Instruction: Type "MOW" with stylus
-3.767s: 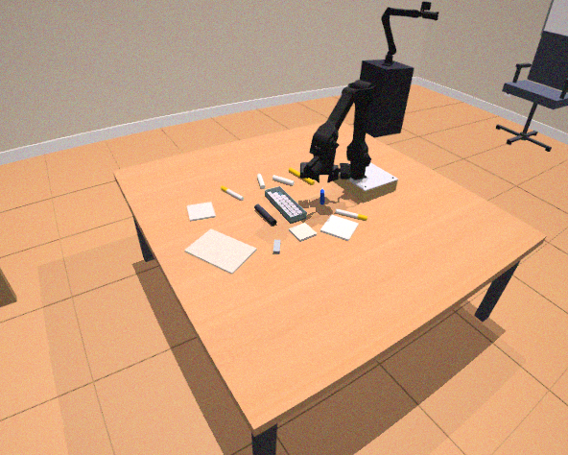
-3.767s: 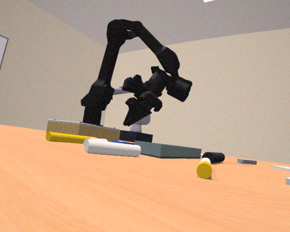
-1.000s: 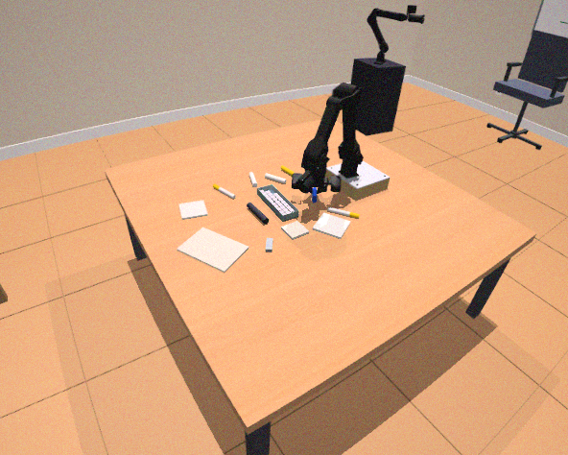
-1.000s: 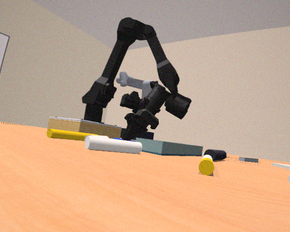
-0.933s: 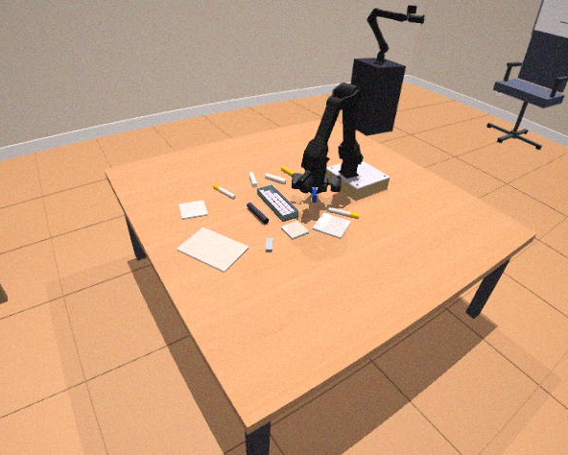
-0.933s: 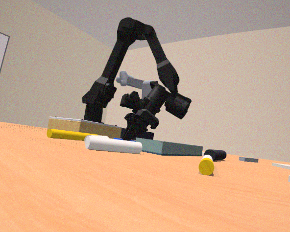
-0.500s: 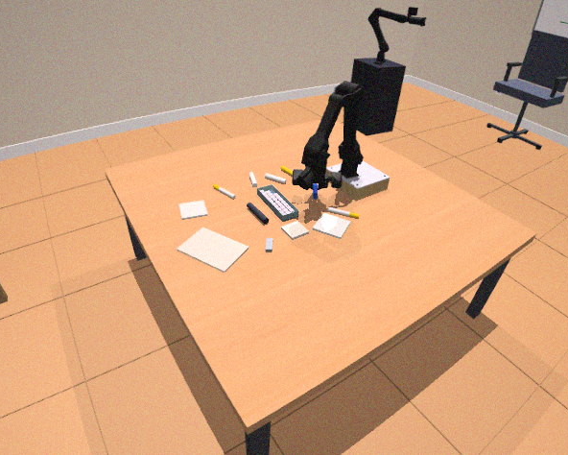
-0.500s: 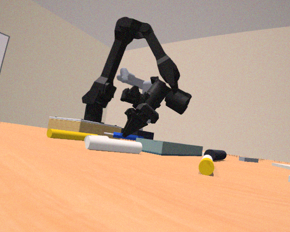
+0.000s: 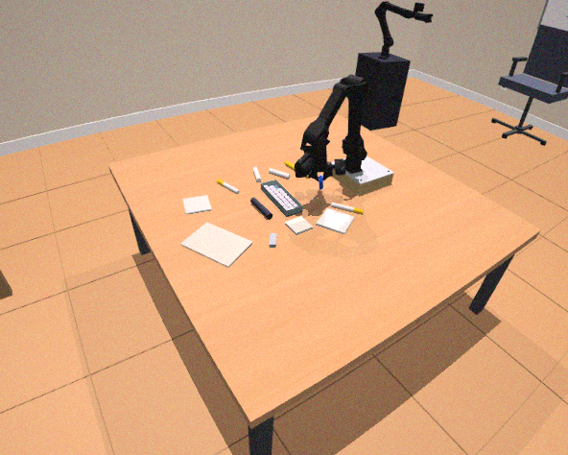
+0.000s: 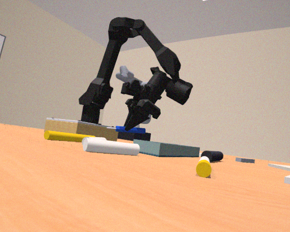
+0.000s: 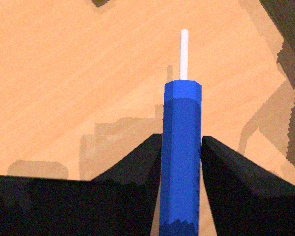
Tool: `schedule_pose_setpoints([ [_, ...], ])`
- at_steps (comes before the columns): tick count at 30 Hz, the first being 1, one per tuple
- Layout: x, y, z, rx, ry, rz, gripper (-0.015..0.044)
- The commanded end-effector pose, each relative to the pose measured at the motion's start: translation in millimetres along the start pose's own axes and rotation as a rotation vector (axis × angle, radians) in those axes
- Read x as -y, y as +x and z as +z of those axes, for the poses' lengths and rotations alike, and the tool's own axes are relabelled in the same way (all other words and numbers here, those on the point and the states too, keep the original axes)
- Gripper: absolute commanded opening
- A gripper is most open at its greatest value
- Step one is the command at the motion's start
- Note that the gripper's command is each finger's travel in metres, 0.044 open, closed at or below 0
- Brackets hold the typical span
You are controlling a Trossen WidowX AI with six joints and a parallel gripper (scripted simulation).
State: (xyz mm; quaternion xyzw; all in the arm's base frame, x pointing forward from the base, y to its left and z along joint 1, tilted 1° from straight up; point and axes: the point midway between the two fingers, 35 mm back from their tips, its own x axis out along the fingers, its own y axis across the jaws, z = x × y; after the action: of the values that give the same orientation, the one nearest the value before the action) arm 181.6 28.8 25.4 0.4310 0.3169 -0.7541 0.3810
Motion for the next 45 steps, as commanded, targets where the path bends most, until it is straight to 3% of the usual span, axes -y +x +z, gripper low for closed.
schedule_pose_setpoints([
  [1,-3.4,-5.2,-7.8,-0.073,-0.061,-0.079,0.0000],
  [10,-16.5,-20.7,-26.4,-0.318,-0.234,-0.243,0.0000],
  [22,-49.1,-52.0,-43.5,-0.732,-0.449,-0.295,0.0000],
  [30,-79.6,-78.2,-46.7,-1.043,-0.560,-0.225,0.0000],
  [39,-122.9,-107.5,-37.1,-1.371,-0.635,-0.024,0.0000],
  [45,-126.7,-108.4,-36.3,-1.394,-0.638,-0.003,0.0000],
])
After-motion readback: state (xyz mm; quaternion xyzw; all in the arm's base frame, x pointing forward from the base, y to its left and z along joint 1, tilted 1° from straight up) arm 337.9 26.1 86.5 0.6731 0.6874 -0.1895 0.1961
